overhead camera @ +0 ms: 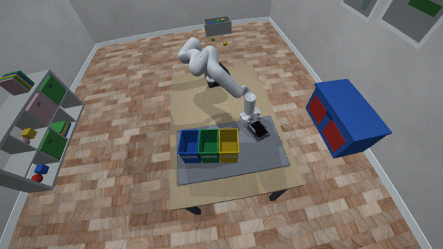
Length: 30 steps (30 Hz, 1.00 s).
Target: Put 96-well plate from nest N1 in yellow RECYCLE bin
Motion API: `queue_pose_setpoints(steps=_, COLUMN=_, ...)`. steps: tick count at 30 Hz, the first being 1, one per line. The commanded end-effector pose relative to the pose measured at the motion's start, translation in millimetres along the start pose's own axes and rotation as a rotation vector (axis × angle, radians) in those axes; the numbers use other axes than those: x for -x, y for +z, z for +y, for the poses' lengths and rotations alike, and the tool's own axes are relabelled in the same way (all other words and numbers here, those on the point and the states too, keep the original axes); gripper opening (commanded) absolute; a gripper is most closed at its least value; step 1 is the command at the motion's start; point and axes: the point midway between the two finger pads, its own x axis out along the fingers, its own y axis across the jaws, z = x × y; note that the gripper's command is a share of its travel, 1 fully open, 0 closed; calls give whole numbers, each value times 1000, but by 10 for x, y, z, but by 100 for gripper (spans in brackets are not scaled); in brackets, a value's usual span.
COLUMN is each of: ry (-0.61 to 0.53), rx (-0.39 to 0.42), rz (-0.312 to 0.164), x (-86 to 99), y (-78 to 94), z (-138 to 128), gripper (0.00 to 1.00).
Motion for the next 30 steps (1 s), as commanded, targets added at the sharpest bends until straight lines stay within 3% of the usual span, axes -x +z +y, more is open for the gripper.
queue_pose_setpoints(steps=1, ry=0, rx=0, rz=-2, x=-7, y=29, z=-1, gripper=0)
queue_pose_setpoints(steps=8, ry=0, rx=0, rz=-2, x=-7, y=29, z=-1, gripper=0)
queue_pose_setpoints(steps=30, ry=0, rx=0, rz=-2, x=-7, y=363, z=-1, gripper=0)
